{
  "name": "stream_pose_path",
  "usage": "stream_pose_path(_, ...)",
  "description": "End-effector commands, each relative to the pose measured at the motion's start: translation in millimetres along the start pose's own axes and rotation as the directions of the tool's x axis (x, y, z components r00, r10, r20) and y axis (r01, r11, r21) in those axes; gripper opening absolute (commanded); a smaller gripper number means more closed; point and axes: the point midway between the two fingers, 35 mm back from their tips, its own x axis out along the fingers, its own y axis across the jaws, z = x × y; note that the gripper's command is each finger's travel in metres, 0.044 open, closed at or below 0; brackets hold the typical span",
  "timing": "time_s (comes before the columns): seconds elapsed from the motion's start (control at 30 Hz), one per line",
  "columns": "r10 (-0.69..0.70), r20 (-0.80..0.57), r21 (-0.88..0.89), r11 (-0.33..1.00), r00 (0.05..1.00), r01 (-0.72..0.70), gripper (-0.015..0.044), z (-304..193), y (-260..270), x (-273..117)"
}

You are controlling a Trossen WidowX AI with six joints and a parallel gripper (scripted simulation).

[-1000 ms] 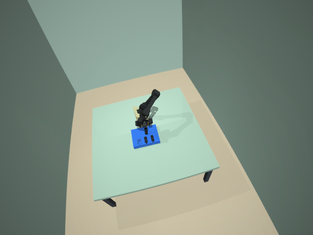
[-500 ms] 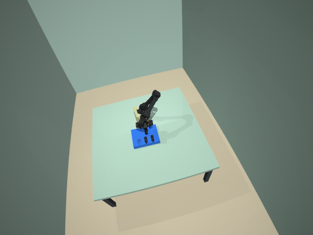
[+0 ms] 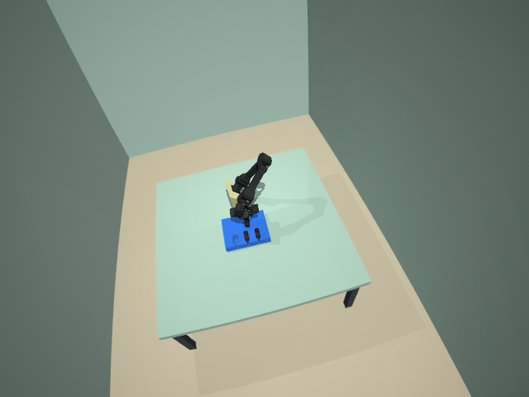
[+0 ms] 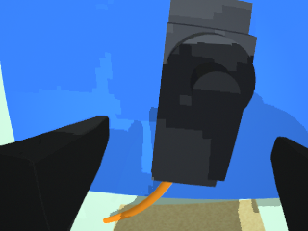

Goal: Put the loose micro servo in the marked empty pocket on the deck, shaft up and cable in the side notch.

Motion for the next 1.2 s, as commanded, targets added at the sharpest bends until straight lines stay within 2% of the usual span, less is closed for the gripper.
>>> stream_pose_path(0.0,0.004,0.001,0.006,1.0,1.0,-0.004,0.0256,0,0,1)
stream_pose_path(0.17,0.004,0.001,0.006,1.0,1.0,-0.004,0.0125,0,0,1)
stream_pose_path(0.33,0.004,0.001,0.006,1.0,1.0,-0.004,0.0092,0,0,1)
stream_pose_path(0.47,0.003,0.001,0.007,1.0,1.0,-0.003,0.0,0,0,-8)
stream_pose_path(0.67,0.003,0.001,0.007,1.0,1.0,-0.003,0.0,-8,1,-29)
stream_pose_path(0.93,0.003,0.001,0.007,1.0,1.0,-0.003,0.0,-8,2,-30)
stream_pose_path(1.17,0.003,0.002,0.006,1.0,1.0,-0.003,0.0,15,0,-30)
